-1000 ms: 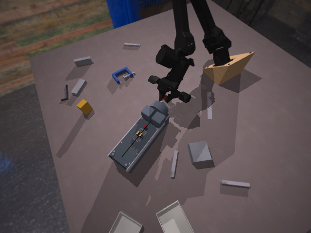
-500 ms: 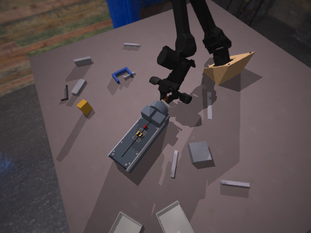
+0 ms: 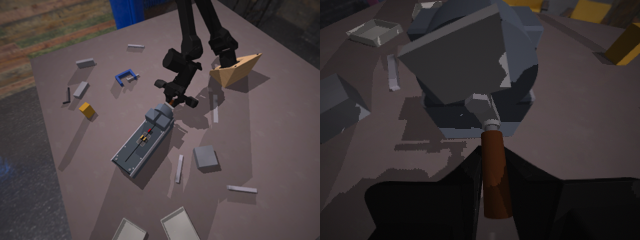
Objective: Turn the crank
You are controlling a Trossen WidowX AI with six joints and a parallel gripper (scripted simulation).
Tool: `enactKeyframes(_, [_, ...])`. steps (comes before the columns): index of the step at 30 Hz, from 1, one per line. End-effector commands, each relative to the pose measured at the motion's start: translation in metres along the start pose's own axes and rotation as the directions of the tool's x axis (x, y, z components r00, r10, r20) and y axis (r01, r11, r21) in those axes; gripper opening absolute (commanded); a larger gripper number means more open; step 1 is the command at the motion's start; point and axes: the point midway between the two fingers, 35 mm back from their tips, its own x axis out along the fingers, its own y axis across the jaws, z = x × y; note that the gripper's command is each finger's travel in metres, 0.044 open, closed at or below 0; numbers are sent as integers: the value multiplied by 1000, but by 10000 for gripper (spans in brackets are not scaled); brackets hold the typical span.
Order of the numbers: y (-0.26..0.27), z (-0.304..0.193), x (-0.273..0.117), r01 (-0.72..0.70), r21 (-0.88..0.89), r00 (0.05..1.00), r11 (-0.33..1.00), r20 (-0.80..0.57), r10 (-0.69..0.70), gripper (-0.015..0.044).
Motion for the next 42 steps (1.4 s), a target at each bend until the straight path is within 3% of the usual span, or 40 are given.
enactKeyframes(1, [9,-2,2,-23,-9,1000,1000,-3,23,0])
enactKeyframes(42, [19,-1,1,-24,-8,1000,1000,-3,24,0])
